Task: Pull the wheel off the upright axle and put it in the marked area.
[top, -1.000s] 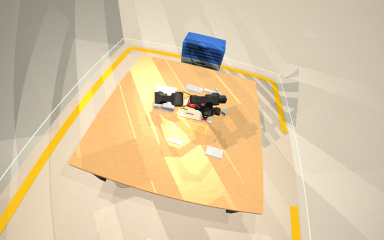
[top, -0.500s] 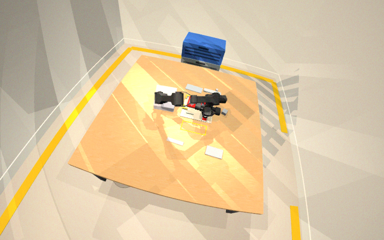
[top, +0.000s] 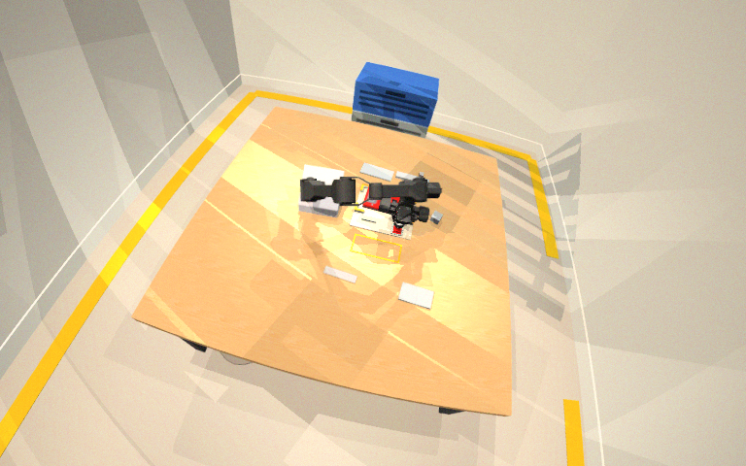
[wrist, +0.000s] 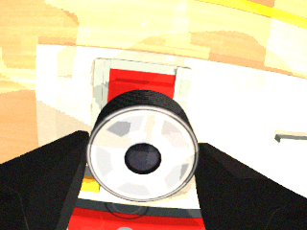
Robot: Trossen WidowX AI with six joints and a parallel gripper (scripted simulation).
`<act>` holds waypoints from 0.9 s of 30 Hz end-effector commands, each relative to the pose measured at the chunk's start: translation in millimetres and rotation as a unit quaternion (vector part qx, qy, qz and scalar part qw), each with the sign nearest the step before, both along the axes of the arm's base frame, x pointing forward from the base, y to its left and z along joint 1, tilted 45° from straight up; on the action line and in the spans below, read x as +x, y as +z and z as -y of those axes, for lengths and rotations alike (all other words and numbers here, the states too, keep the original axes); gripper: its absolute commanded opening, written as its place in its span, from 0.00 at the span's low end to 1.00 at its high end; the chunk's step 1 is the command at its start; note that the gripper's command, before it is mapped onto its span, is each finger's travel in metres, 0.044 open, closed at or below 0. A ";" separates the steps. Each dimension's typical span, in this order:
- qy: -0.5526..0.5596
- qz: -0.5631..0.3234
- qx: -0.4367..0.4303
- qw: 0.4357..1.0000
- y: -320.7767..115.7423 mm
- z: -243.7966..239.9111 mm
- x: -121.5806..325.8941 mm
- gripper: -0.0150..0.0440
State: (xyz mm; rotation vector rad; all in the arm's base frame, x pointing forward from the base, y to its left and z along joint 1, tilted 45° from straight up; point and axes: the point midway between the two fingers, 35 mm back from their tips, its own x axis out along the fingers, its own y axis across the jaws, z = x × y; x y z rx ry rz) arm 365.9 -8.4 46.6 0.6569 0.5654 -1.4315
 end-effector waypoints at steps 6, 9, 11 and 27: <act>0.003 0.005 0.002 1.000 5.4 -6.1 0.7 0.25; 0.003 0.005 0.002 1.000 6.0 -6.8 0.6 0.25; 0.003 0.005 0.002 1.000 6.5 -7.3 0.5 0.25; 0.003 0.005 0.002 1.000 10.2 -11.0 -0.1 0.25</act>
